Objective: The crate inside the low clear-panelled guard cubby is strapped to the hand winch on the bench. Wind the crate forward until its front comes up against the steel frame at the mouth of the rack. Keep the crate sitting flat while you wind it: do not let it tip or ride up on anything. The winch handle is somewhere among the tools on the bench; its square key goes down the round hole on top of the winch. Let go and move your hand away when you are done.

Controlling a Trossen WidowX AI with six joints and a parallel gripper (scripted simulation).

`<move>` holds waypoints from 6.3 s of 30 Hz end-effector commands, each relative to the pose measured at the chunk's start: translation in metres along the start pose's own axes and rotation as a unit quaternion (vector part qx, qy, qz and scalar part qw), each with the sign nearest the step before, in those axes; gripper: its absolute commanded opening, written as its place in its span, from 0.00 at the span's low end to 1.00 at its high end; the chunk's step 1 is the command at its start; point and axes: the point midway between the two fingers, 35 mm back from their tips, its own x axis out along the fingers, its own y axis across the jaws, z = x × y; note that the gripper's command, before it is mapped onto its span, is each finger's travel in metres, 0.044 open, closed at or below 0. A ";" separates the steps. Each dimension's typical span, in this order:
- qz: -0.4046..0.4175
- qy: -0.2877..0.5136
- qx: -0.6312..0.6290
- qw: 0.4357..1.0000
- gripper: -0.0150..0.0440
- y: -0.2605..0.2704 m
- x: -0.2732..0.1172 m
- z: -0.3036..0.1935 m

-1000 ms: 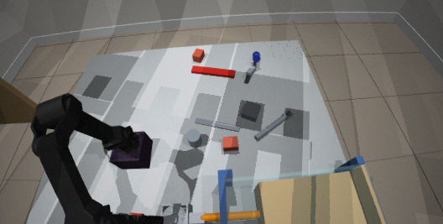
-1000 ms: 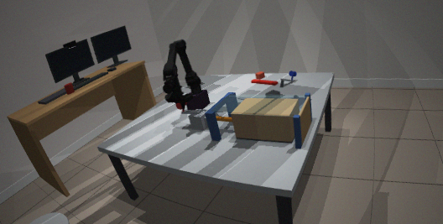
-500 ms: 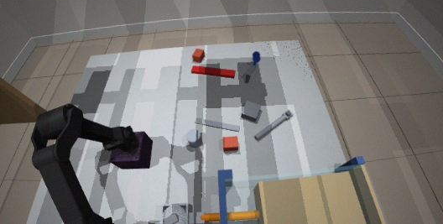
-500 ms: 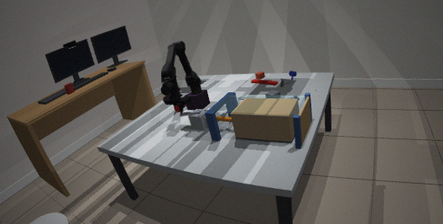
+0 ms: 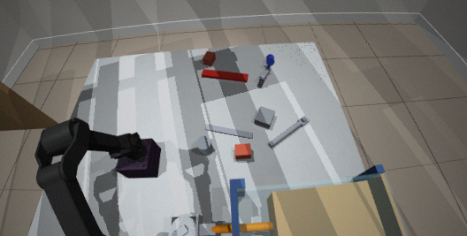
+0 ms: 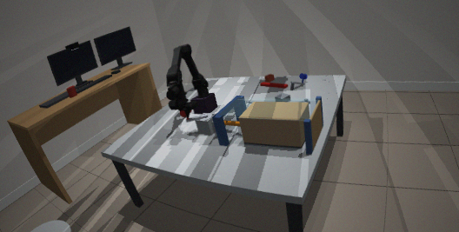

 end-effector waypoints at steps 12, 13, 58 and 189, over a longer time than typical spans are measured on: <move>0.018 -0.013 -0.006 1.000 0.25 0.035 -0.003 0.018; 0.018 -0.013 -0.006 1.000 0.25 0.036 -0.003 0.019; 0.021 -0.013 -0.007 1.000 0.25 0.106 -0.007 0.021; 0.024 -0.005 -0.007 1.000 0.25 0.146 -0.004 -0.147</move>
